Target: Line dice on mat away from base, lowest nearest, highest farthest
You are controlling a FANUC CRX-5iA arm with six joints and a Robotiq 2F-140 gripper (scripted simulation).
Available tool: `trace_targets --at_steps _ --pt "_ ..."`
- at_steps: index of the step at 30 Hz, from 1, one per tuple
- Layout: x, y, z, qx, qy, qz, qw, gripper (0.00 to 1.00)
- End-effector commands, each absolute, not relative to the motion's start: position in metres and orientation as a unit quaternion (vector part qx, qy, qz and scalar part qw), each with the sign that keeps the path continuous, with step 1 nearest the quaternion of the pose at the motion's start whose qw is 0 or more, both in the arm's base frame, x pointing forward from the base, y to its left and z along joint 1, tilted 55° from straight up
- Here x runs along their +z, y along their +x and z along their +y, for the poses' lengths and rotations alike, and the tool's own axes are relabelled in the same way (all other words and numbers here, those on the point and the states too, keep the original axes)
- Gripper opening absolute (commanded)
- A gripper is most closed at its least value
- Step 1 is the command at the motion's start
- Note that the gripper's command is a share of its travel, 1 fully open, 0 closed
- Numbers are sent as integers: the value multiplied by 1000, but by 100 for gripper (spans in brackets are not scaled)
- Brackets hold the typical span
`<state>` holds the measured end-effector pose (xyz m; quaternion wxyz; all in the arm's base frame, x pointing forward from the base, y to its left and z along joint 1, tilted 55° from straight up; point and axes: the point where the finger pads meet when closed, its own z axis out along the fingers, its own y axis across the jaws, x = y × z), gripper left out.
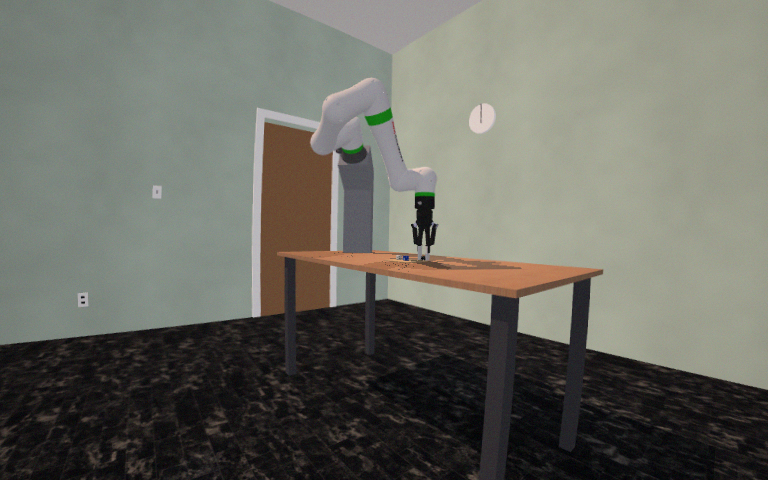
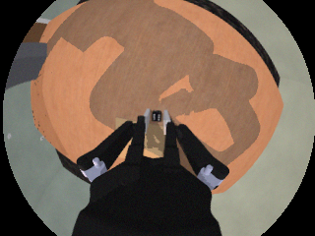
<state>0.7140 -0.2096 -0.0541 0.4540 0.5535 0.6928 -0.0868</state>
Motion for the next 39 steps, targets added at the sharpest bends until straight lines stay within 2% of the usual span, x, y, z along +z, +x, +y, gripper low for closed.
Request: trace_targets --at_steps 1,2,39 --pt "-54 714 -209 -87 553 693 454 21" --pt "-54 714 -209 -87 553 693 454 9" --pt "-52 712 -207 -87 553 693 454 9"
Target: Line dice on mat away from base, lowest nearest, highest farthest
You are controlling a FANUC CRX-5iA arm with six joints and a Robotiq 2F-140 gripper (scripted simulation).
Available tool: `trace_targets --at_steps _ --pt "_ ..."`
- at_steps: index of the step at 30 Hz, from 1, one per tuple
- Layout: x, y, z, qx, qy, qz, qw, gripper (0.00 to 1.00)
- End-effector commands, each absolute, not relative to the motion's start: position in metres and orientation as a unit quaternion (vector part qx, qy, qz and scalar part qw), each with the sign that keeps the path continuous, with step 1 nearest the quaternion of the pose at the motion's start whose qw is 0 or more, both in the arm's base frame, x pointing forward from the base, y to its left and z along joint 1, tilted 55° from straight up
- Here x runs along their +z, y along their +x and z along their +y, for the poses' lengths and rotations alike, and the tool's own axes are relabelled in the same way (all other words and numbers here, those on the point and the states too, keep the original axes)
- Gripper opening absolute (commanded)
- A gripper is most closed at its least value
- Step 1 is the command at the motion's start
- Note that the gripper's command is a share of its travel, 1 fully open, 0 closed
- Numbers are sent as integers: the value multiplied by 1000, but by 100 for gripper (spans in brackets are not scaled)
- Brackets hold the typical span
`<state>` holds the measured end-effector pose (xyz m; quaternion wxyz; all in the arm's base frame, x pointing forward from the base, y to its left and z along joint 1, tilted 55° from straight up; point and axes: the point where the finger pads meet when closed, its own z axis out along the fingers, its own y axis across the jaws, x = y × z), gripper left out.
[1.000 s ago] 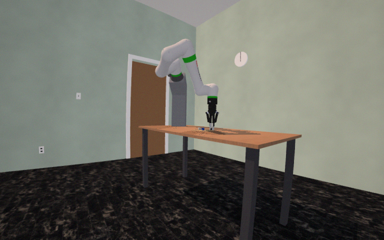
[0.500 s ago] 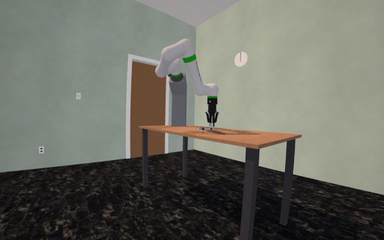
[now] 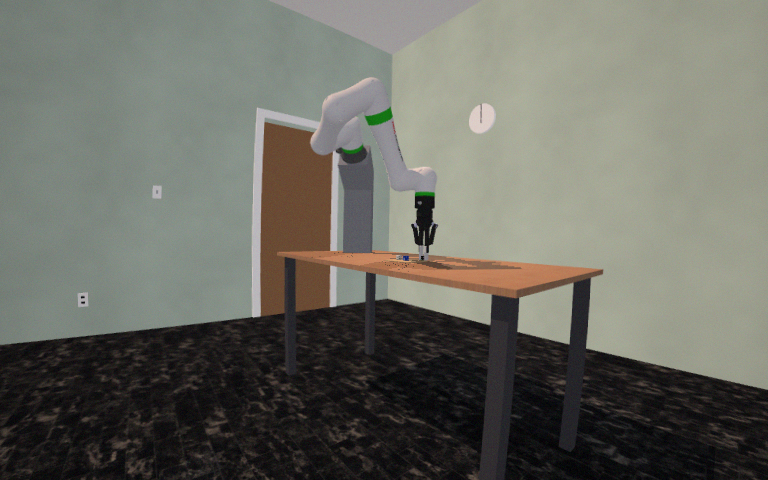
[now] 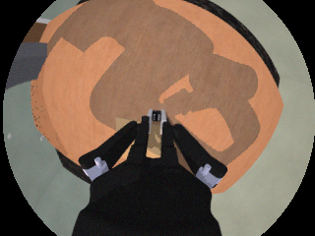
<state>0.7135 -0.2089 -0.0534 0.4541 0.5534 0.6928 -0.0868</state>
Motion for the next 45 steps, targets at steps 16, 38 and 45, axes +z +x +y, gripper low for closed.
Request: trace_targets --at_steps 16,38,45 --pt "-3 666 -153 -87 553 693 454 9" --pt "69 661 -204 -20 649 605 461 9" --pt "87 660 -218 -2 671 580 462 9"
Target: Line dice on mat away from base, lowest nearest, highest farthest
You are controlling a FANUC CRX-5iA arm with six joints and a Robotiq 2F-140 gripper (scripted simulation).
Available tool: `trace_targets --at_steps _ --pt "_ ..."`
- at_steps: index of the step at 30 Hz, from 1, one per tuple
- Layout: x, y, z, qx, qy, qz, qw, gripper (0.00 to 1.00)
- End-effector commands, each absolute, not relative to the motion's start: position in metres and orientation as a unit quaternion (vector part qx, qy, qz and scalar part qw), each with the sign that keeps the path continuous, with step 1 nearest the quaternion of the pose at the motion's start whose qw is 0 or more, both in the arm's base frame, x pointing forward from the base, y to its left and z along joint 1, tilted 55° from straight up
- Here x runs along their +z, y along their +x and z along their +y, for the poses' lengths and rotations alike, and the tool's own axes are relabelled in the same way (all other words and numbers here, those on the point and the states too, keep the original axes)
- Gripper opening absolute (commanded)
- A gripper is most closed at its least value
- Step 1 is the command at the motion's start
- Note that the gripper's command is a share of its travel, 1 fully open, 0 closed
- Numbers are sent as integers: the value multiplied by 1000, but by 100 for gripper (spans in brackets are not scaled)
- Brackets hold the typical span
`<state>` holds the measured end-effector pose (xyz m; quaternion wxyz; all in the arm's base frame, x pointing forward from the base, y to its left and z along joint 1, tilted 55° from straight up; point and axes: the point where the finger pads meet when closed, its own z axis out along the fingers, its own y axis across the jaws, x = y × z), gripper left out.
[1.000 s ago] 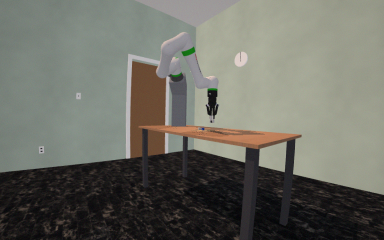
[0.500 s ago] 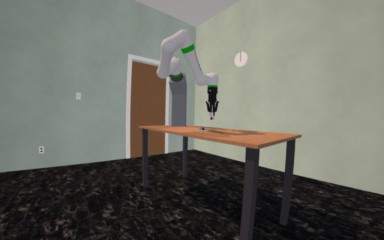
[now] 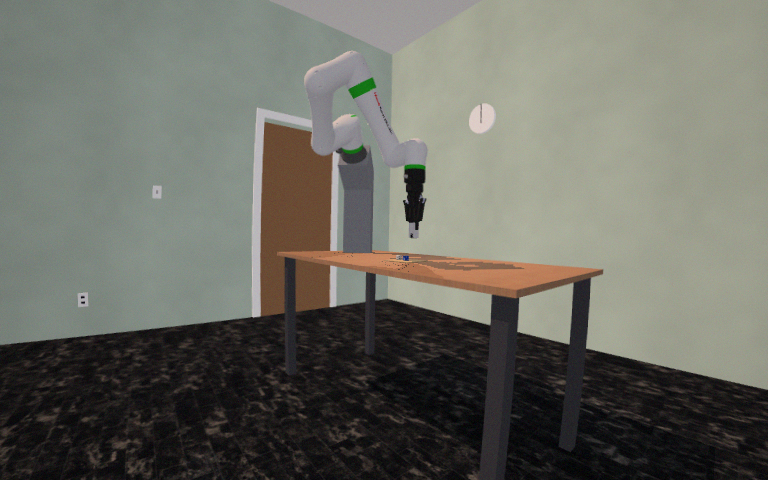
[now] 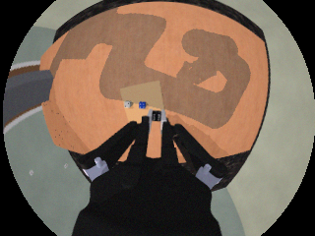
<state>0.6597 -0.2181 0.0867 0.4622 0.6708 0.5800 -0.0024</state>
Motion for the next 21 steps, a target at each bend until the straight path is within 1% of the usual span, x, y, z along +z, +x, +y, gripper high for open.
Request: trace_targets --at_steps 1,21 --pt "87 660 -218 -2 671 580 462 9" --pt "76 671 -231 -2 671 580 462 9"
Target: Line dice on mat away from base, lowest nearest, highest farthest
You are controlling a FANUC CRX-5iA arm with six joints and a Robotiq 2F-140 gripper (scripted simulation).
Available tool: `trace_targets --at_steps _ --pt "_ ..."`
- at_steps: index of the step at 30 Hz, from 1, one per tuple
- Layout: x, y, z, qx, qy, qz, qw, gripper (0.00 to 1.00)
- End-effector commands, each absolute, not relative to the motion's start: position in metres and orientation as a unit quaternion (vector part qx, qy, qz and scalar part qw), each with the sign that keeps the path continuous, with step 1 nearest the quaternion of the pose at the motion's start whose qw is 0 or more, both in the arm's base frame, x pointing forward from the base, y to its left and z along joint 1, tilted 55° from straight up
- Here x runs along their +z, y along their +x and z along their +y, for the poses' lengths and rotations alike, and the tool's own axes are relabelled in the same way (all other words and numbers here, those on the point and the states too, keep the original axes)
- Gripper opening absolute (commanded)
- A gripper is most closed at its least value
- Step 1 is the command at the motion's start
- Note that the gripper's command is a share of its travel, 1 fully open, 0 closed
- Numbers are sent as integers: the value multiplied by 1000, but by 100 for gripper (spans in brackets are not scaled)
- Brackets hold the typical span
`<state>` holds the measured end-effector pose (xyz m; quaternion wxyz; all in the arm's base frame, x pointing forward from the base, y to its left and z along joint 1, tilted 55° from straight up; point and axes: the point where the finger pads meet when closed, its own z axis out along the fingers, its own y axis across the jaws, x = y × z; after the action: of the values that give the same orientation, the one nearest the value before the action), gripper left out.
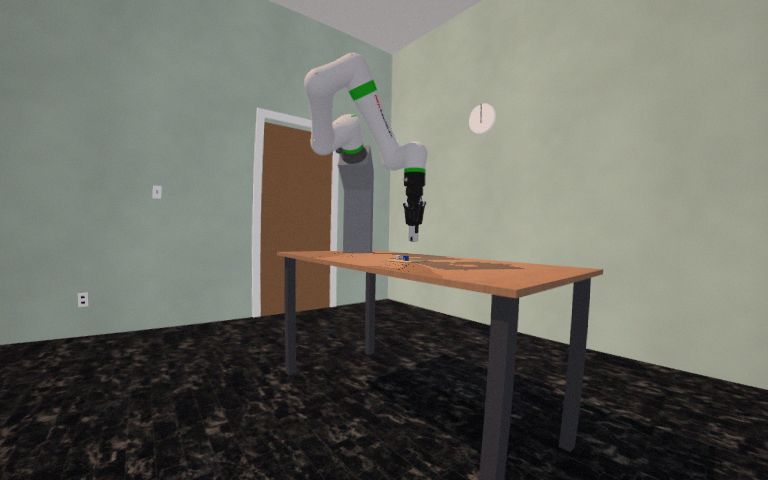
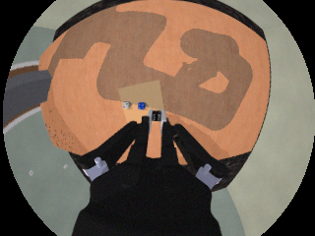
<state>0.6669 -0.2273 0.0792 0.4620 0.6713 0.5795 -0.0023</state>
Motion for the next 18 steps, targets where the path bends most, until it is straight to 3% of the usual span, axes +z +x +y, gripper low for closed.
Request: trace_targets --at_steps 1,18 --pt "73 673 -234 -2 671 580 462 9" --pt "37 707 -273 -2 671 580 462 9"
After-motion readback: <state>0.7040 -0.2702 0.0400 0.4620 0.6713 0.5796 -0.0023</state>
